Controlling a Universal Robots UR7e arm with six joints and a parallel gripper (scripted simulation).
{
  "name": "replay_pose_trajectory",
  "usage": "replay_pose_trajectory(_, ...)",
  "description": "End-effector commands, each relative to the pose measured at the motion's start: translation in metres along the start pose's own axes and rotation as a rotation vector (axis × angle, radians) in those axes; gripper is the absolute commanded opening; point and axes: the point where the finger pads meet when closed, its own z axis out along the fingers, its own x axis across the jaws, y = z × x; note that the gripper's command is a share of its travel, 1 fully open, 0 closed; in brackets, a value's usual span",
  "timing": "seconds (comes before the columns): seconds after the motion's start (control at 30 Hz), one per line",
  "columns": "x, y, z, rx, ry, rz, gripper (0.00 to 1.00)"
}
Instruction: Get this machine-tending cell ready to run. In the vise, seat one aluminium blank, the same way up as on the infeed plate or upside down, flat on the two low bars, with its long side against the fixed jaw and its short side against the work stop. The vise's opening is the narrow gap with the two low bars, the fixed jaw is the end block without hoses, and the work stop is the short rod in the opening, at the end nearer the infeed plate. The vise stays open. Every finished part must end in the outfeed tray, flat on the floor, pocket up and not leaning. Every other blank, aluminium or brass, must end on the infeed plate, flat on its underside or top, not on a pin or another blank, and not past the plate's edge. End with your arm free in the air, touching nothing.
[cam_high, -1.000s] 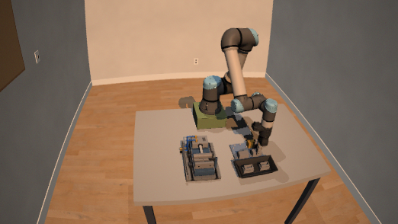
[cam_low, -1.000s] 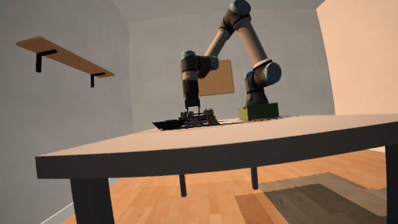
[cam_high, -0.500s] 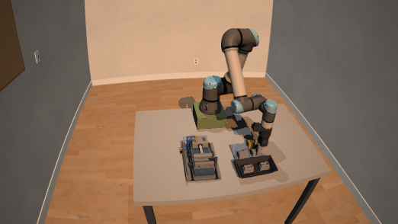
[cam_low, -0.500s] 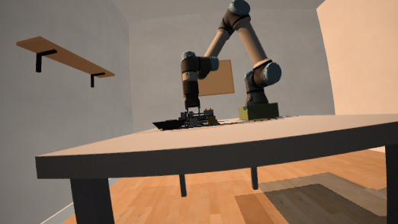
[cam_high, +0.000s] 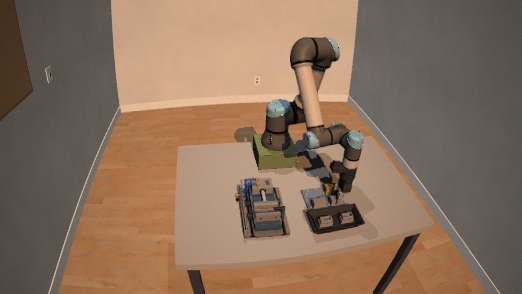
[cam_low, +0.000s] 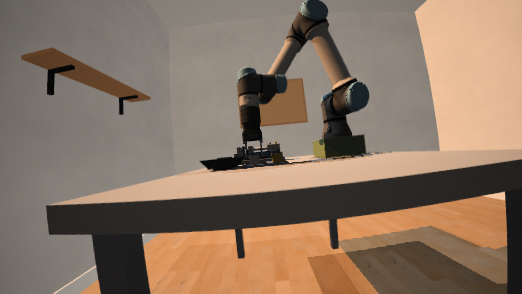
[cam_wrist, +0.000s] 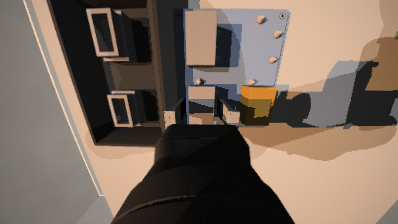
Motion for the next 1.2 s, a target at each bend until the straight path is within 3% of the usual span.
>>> replay_pose_trajectory(0.0, 0.002, -0.0008, 0.0018, 0.001, 0.004, 0.001, 1.0)
replay_pose_trajectory(0.9, 0.002, -0.0008, 0.0018, 0.001, 0.004, 0.001, 1.0)
replay_pose_trajectory(0.93, 0.002, -0.0008, 0.0018, 0.001, 0.004, 0.001, 0.0)
replay_pose_trajectory(1.17, 0.002, -0.0008, 0.0018, 0.001, 0.004, 0.001, 0.0)
